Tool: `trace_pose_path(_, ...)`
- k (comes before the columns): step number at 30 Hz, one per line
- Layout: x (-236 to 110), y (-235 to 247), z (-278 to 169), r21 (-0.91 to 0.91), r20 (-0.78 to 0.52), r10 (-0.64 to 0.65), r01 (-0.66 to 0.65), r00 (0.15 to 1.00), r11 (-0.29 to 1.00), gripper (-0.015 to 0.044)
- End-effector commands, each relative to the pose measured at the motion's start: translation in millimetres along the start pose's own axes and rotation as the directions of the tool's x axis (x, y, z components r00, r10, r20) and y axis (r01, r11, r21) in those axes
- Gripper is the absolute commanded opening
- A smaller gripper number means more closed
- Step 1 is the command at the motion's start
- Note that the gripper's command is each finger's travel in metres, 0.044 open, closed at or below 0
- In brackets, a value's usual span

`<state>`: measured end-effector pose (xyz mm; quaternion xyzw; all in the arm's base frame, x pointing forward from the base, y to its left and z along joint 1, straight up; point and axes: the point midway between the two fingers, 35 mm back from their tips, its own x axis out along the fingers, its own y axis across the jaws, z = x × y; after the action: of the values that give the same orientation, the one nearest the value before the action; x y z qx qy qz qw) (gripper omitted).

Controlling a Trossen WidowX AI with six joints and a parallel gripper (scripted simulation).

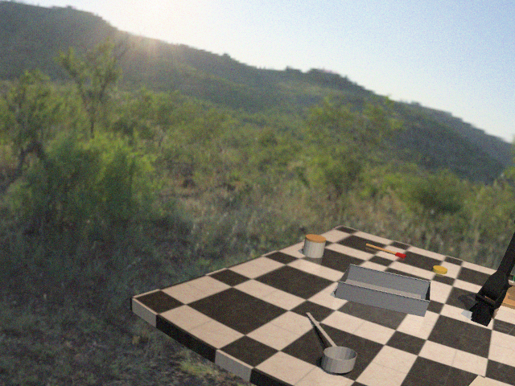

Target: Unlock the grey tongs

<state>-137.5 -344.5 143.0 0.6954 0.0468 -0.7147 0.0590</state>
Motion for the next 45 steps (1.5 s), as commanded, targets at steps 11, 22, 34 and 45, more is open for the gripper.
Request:
trace_pose_path(11,24.3,-1.2,-1.4,-0.007,-0.007,0.002,-0.002,1.000,1.000,-0.0150)
trace_pose_path(22,42.4,-3.3,-2.8,-0.009,-0.010,0.002,-0.002,1.000,1.000,-0.0150)
trace_pose_path(34,58.0,-6.0,-4.5,-0.010,-0.013,0.002,-0.002,1.000,1.000,-0.0150)
trace_pose_path(45,56.7,-5.8,-3.8,-0.005,-0.009,0.000,0.000,1.000,1.000,0.0034)
